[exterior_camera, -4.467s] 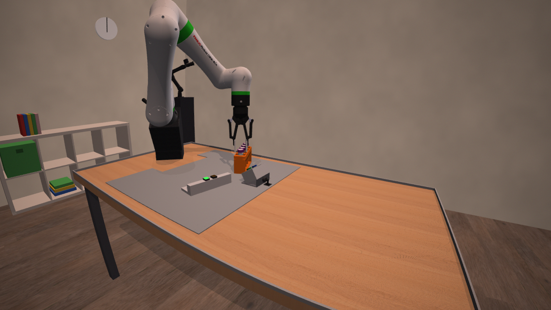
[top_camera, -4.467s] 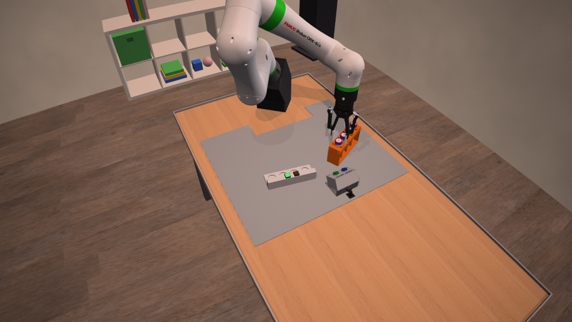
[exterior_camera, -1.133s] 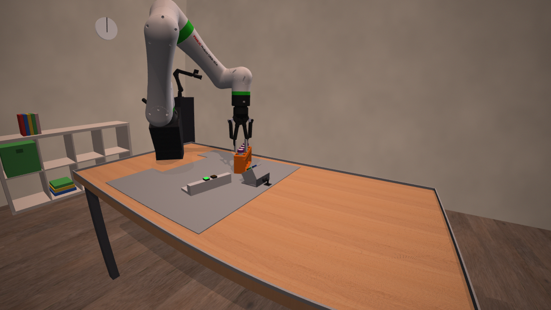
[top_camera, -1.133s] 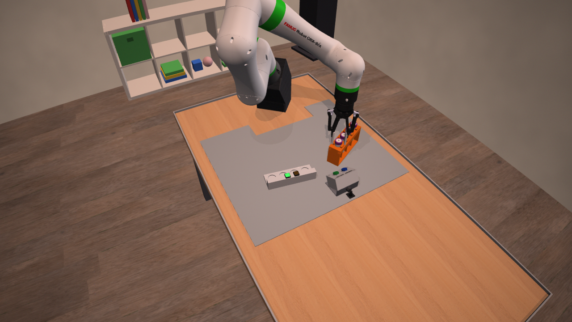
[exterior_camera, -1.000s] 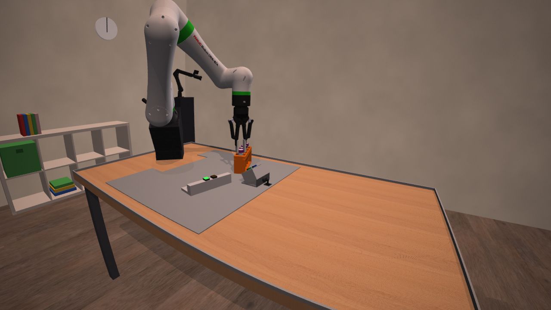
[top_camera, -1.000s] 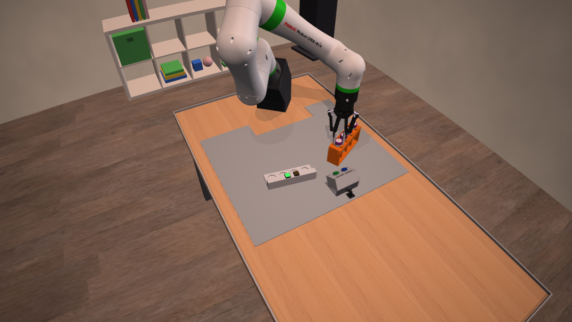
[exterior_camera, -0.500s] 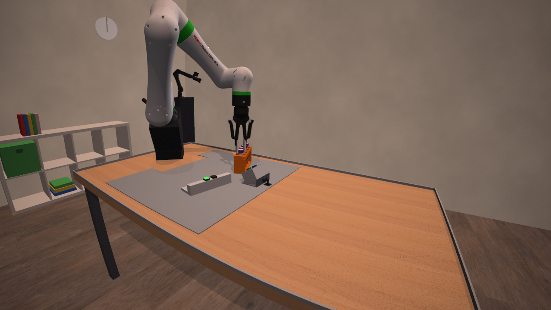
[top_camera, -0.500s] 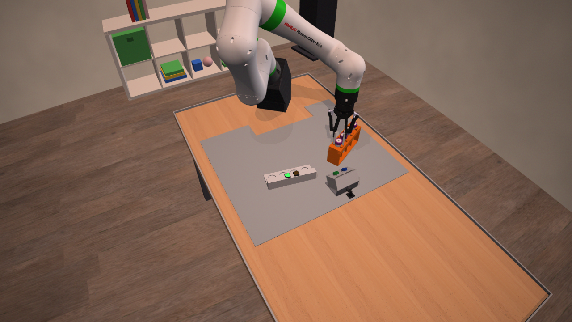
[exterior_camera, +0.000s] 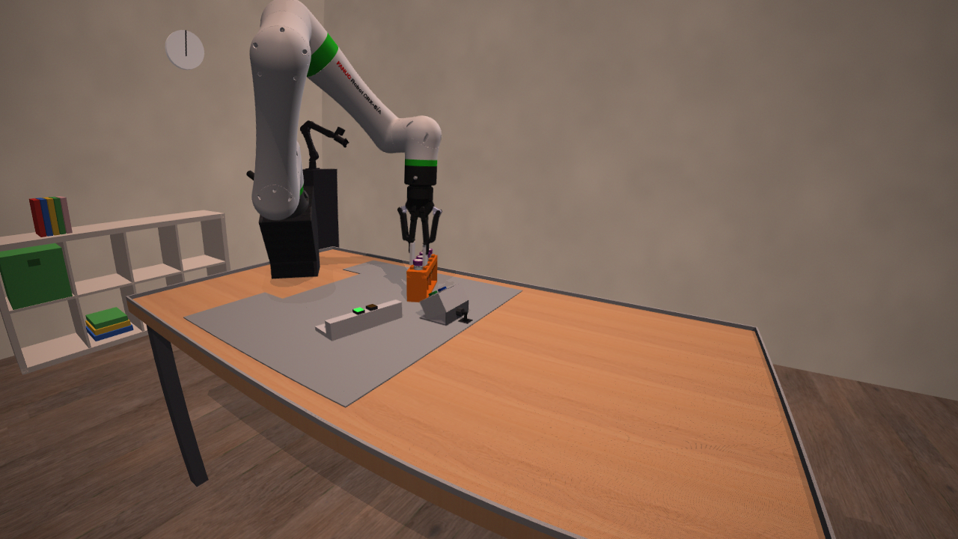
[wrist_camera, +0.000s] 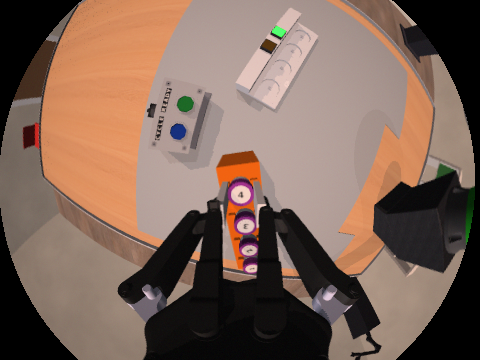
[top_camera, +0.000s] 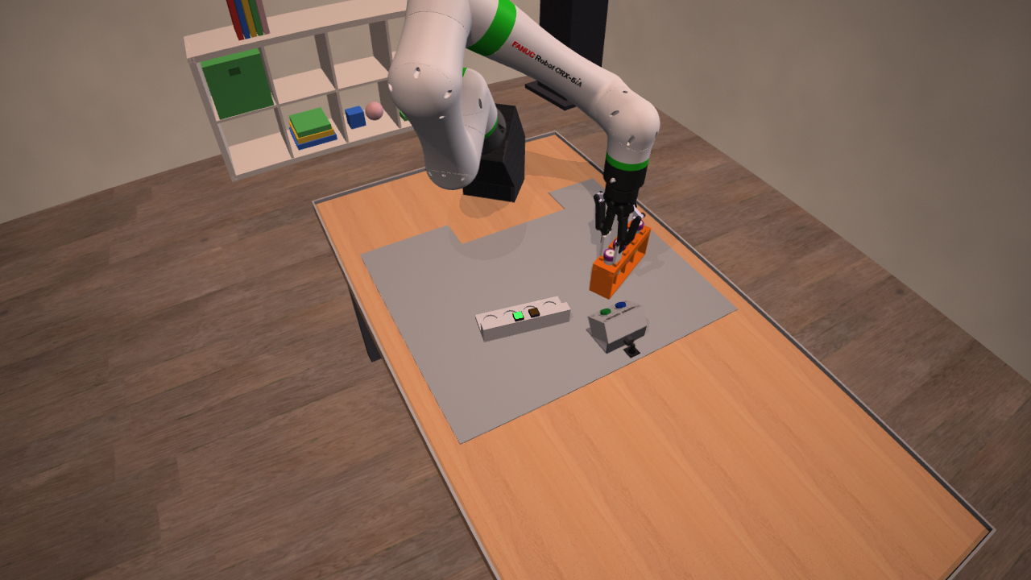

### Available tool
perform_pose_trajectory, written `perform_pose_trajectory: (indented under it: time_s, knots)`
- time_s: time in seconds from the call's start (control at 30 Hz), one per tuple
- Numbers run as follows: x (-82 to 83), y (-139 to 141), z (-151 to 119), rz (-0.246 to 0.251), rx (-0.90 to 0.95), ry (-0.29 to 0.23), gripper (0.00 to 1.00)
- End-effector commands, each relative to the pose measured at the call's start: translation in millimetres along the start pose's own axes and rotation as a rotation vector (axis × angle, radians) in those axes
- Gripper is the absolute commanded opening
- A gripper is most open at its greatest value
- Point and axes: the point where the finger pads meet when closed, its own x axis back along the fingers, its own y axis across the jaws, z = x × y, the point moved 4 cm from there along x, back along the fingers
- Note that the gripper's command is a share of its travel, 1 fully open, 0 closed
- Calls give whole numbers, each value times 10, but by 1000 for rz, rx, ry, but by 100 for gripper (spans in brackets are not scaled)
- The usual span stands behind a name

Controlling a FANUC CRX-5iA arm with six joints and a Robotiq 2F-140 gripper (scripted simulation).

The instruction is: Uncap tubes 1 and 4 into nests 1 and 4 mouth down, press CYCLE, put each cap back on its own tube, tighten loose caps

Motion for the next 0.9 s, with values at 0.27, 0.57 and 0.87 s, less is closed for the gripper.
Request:
perform_pose_trajectory:
  time_s: [0.27,0.57,0.87]
  knots:
    - [-7,14,-13,25,-405,18,0]
    - [-7,14,-13,25,-405,18,35]
    - [-2,14,-13,24,-322,19,35]
